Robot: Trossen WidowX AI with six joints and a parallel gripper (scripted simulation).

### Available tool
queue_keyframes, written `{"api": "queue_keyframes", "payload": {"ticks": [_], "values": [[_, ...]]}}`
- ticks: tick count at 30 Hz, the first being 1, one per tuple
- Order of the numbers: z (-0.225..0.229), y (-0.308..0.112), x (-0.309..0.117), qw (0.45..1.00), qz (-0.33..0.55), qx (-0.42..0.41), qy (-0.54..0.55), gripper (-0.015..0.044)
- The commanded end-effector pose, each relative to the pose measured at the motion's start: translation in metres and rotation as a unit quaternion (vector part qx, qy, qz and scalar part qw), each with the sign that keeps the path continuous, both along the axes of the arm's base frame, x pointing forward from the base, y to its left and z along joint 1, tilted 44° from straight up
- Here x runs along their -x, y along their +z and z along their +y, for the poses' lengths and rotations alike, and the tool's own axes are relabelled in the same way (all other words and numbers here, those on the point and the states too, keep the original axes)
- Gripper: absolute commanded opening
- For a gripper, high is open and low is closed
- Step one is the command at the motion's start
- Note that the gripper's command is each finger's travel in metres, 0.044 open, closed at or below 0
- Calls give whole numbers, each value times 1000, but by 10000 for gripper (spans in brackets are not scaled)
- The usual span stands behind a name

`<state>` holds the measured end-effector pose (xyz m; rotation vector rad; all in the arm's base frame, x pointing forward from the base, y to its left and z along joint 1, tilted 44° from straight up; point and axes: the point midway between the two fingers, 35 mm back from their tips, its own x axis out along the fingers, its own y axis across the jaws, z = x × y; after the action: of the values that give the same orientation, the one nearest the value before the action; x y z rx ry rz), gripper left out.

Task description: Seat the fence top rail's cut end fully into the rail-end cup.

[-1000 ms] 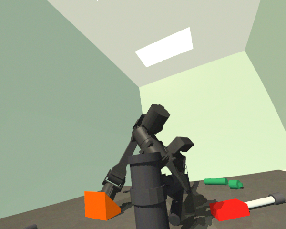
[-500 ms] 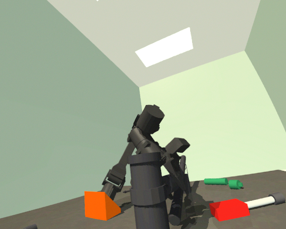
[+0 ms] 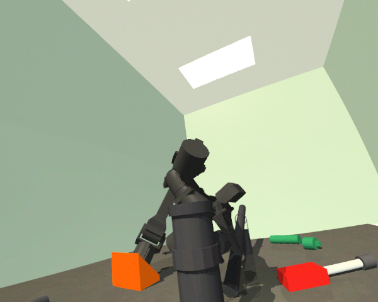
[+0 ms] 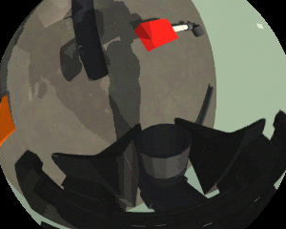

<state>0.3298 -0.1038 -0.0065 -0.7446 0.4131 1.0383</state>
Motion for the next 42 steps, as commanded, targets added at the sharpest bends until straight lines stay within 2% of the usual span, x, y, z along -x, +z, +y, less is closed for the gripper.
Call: {"api": "queue_keyframes", "payload": {"ticks": [1, 21, 42], "values": [[-2, 0, 3, 1000, -12, 1, 11, 0], [-3, -1, 16, 996, -59, -1, 60, 0], [-2, 0, 13, 998, -48, -2, 50, 0]]}}
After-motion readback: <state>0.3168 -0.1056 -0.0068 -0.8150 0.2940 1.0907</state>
